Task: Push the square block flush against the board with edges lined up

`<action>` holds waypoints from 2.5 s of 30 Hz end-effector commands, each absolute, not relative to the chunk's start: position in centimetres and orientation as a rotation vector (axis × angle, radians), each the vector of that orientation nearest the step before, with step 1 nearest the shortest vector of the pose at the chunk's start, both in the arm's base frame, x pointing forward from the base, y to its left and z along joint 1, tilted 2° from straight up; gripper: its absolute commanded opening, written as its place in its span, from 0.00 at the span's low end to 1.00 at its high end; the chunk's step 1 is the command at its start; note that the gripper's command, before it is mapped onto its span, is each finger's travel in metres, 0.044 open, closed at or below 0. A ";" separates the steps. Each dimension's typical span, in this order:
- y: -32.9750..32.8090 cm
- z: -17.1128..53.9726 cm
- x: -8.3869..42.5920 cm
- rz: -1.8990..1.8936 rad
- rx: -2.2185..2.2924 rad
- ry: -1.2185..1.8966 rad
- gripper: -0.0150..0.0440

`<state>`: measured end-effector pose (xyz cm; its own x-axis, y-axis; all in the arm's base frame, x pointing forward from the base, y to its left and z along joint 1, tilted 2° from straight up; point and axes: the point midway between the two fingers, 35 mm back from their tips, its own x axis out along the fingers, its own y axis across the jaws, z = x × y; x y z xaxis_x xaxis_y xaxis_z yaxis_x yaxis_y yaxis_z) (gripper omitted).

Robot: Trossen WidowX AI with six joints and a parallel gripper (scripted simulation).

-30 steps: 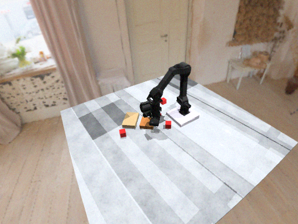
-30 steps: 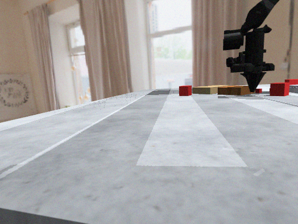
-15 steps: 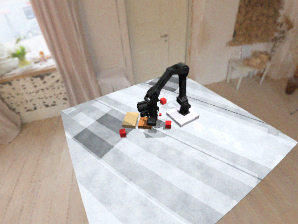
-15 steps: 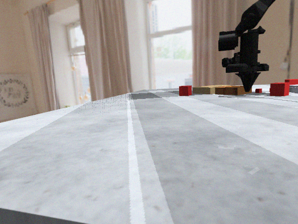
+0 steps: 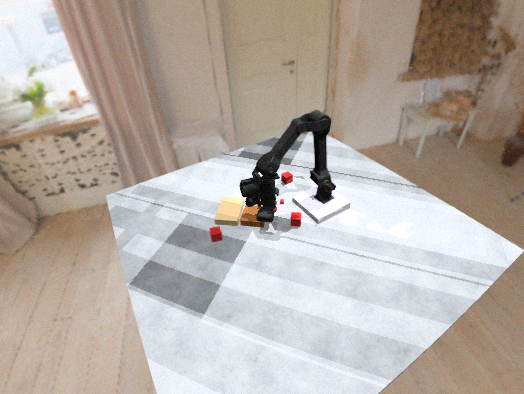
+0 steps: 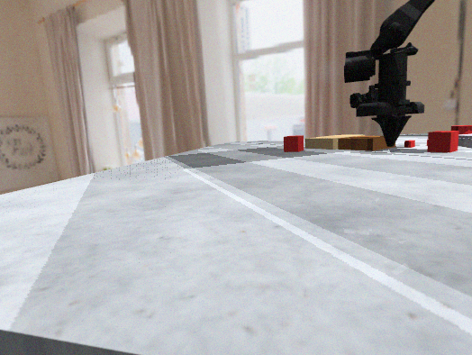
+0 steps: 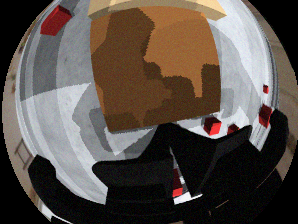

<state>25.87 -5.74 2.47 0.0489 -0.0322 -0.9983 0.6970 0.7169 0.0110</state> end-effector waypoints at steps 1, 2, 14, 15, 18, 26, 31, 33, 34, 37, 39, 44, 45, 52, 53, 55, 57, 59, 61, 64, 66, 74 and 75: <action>-5.2 2.4 25.3 -0.610 0.588 1.427 0.25; -5.0 2.4 25.2 -0.610 0.588 1.427 0.25; -3.6 2.3 23.8 -0.610 0.589 1.428 0.25; -3.5 2.2 23.7 -0.610 0.589 1.428 0.25; -3.1 2.2 23.4 -0.610 0.589 1.429 0.25; -2.9 3.4 23.3 -0.607 0.589 1.431 0.25; -2.7 7.7 22.9 -0.610 0.589 1.429 0.25; -2.7 7.7 22.9 -0.610 0.589 1.429 0.25; -2.7 7.7 22.9 -0.610 0.589 1.429 0.25; -2.9 7.7 23.1 -0.610 0.589 1.428 0.25; -4.2 7.7 24.0 -0.610 0.588 1.427 0.25; -4.9 7.4 24.5 -0.611 0.588 1.427 0.25; -4.9 6.5 24.6 -0.611 0.588 1.427 0.25; -4.9 2.3 24.8 -0.610 0.588 1.427 0.25; -4.9 2.3 24.8 -0.610 0.588 1.427 0.25; -5.0 2.3 24.8 -0.611 0.588 1.427 0.25; -5.0 2.3 24.9 -0.611 0.588 1.427 0.25; -5.1 2.3 25.0 -0.611 0.588 1.427 0.25; -5.3 2.4 25.2 -0.611 0.588 1.427 0.25; -5.5 2.4 25.5 -0.611 0.588 1.426 0.25; -5.7 2.5 25.7 -0.611 0.587 1.426 0.25; -6.4 2.6 26.5 -0.611 0.587 1.425 0.25; -6.5 2.6 26.6 -0.611 0.587 1.425 0.25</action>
